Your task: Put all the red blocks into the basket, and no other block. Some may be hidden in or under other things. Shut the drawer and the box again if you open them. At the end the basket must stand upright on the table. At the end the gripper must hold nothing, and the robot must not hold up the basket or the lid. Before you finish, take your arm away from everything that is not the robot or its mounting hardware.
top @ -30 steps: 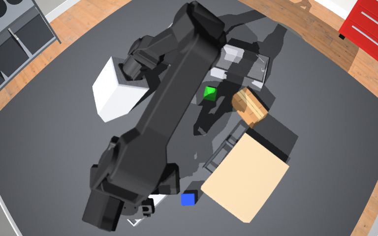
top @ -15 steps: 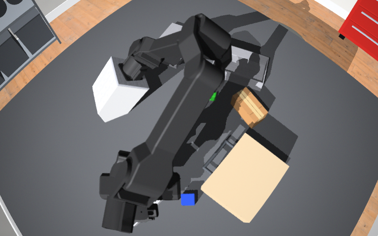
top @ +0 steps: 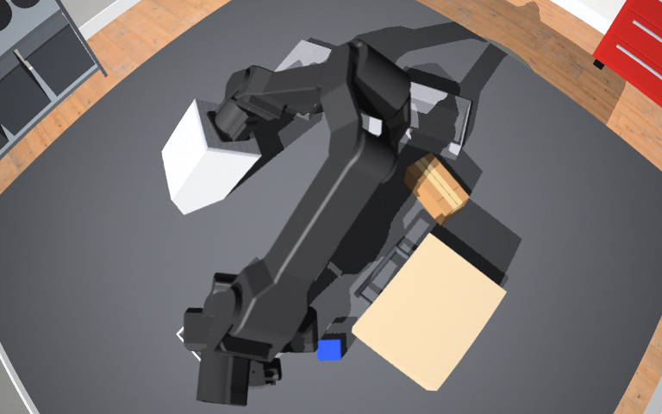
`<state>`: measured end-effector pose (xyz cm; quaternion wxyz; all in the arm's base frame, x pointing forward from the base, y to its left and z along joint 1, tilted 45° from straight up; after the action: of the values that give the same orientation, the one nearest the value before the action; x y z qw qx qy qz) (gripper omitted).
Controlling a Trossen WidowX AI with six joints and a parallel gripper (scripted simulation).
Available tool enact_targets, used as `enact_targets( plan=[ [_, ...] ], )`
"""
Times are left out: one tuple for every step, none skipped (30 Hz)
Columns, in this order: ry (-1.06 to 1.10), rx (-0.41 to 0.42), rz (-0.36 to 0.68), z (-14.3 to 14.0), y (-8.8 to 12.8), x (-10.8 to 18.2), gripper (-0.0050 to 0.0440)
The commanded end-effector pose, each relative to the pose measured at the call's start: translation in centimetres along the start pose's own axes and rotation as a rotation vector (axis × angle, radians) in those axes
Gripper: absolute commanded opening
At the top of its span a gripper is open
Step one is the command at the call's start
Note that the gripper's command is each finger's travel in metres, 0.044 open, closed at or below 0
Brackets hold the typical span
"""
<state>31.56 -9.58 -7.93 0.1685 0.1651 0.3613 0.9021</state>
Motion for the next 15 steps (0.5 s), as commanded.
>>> enact_targets(
  plan=[
    [-0.01,-0.003,0.016,-0.14,-1.17,0.38,0.0],
    [-0.01,-0.003,0.016,-0.14,-1.17,0.38,0.0],
    [-0.01,-0.003,0.016,-0.14,-1.17,0.38,0.0],
    [-0.01,-0.003,0.016,-0.14,-1.17,0.38,0.0],
    [-0.01,-0.003,0.016,-0.14,-1.17,0.38,0.0],
    [-0.01,-0.003,0.016,-0.14,-1.17,0.38,0.0],
    [-0.01,-0.003,0.016,-0.14,-1.27,0.38,0.0],
    [-0.01,-0.003,0.016,-0.14,-1.37,0.39,0.0],
    [-0.01,-0.003,0.016,-0.14,-1.47,0.39,0.0],
    [-0.01,-0.003,0.016,-0.14,-1.57,0.39,0.0],
    [-0.01,-0.003,0.016,-0.14,-1.57,0.39,0.0],
    [-0.01,-0.003,0.016,-0.14,-1.57,0.39,0.0],
    [-0.01,-0.003,0.016,-0.14,-1.67,0.39,0.0],
    [-0.01,-0.003,0.016,-0.14,-1.77,0.39,0.0],
    [-0.01,-0.003,0.016,-0.14,-1.87,0.39,0.0]
  ],
)
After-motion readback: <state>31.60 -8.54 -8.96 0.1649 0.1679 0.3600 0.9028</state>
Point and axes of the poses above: the point midway between the two fingers, 35 mm back from their tips, its own y axis back along the fingers, its own z axis across the jaws, x = y × z, the point moved 1 cm from there along y, back along the fingers, and after that the axes turned 4 degrees about y, right-handed, at the moved point
